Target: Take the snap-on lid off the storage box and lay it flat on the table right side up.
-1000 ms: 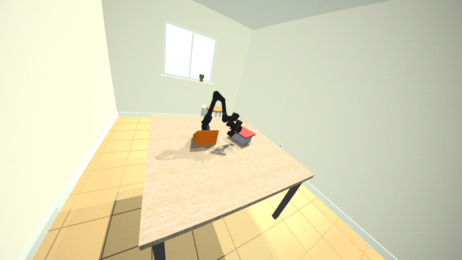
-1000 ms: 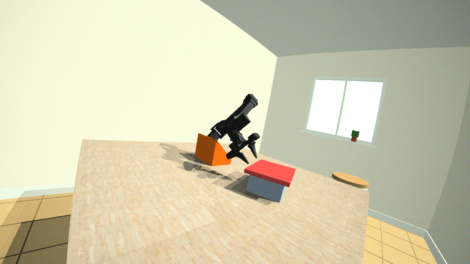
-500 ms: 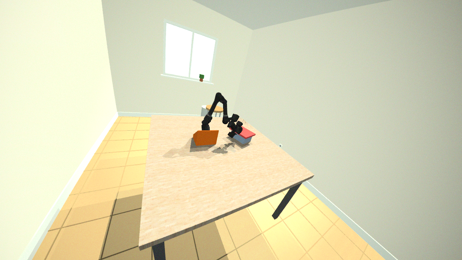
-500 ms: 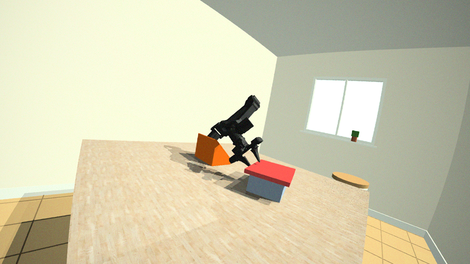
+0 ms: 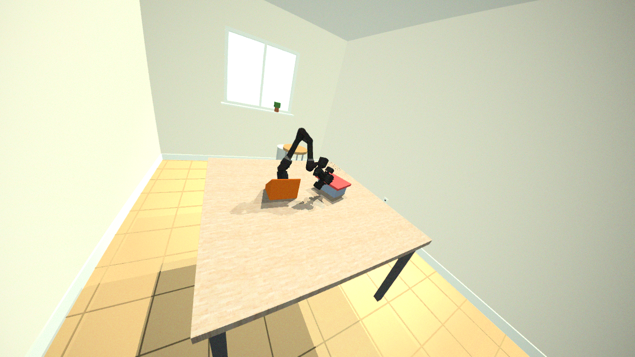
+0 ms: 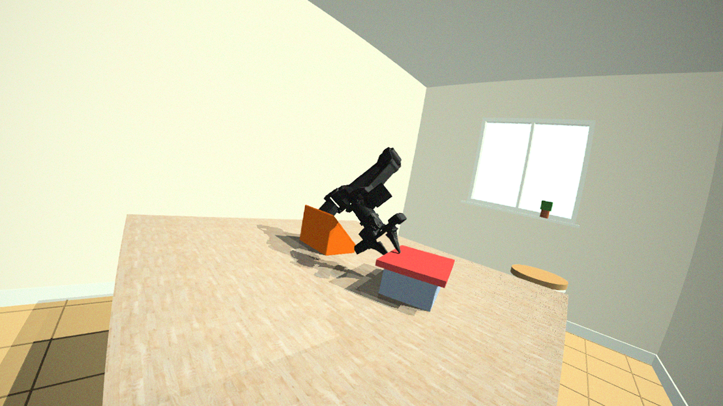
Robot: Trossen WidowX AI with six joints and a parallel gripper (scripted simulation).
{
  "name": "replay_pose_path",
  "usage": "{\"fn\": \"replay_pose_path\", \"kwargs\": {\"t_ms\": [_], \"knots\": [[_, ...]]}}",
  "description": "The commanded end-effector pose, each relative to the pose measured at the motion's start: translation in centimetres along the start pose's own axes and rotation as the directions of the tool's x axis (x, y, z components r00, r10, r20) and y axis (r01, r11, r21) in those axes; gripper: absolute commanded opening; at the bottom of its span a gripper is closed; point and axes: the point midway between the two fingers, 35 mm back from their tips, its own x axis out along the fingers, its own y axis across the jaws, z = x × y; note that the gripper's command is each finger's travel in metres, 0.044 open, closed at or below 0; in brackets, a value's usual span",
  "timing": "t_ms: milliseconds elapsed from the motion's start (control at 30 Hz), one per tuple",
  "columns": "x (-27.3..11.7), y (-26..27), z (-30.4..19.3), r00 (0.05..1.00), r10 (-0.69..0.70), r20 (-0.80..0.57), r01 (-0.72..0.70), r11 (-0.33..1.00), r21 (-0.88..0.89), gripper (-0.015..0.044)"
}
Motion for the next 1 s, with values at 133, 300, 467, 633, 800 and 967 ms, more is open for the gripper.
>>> {"fn": "replay_pose_path", "kwargs": {"t_ms": [133,300,467,633,800,967], "knots": [[0.02,0.08,0.08,1.000,0.003,0.005,-0.003,1.000,0.002,0.0076],[-0.01,0.01,0.00,1.000,0.000,0.000,0.000,1.000,0.000,0.0000],[-0.07,0.09,0.00,1.000,0.000,0.000,0.000,1.000,0.000,0.0000],[-0.14,0.16,0.00,1.000,0.000,0.000,0.000,1.000,0.000,0.0000],[-0.21,0.24,-0.01,1.000,0.000,0.000,0.000,1.000,0.000,0.0000],[-0.29,0.30,-0.02,1.000,0.000,0.000,0.000,1.000,0.000,0.0000]]}}
